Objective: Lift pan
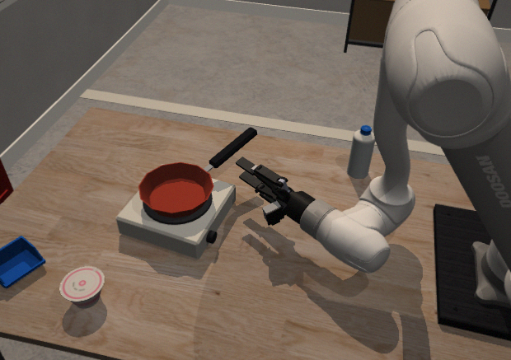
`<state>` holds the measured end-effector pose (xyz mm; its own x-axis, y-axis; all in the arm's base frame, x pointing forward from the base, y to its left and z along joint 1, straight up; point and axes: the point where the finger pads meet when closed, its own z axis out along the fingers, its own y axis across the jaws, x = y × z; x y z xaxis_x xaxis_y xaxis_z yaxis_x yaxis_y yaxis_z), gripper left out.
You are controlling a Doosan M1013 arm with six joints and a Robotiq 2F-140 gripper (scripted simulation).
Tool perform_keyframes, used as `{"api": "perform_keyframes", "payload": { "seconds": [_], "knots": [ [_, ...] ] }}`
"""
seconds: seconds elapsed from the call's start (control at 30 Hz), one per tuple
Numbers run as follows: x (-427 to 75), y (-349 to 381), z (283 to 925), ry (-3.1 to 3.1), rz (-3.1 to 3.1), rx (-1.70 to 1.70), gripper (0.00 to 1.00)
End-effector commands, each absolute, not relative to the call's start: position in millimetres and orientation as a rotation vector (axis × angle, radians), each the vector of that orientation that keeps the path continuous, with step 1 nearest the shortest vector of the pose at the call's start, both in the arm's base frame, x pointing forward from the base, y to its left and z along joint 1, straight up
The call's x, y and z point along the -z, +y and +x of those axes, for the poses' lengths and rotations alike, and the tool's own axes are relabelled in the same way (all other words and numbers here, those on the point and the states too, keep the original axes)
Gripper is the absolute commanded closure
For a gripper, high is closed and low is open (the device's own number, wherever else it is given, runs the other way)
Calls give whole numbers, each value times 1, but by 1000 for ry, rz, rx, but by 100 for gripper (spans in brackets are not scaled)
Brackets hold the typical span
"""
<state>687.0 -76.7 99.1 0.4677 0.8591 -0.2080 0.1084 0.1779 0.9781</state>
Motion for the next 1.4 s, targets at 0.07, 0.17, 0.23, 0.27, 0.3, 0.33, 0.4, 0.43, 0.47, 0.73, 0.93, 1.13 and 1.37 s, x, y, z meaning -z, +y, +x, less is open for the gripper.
{"api": "perform_keyframes", "payload": {
  "seconds": [0.07,0.17,0.23,0.27,0.3,0.33,0.4,0.43,0.47,0.73,0.93,1.13,1.37],
  "knots": [
    [-102,-76,691,962,1293,-677,59],
    [-102,-76,691,962,1293,-676,59],
    [-102,-77,692,963,1294,-676,59],
    [-101,-77,692,964,1294,-676,59],
    [-101,-77,693,964,1294,-675,59],
    [-101,-77,693,965,1294,-675,59],
    [-100,-78,694,966,1295,-674,59],
    [-100,-78,694,967,1295,-673,59],
    [-100,-78,695,968,1296,-673,59],
    [-99,-80,698,968,1298,-673,59],
    [-99,-83,703,969,1297,-672,59],
    [-99,-87,709,970,1297,-671,59],
    [-99,-90,715,970,1297,-671,59]
  ]
}}
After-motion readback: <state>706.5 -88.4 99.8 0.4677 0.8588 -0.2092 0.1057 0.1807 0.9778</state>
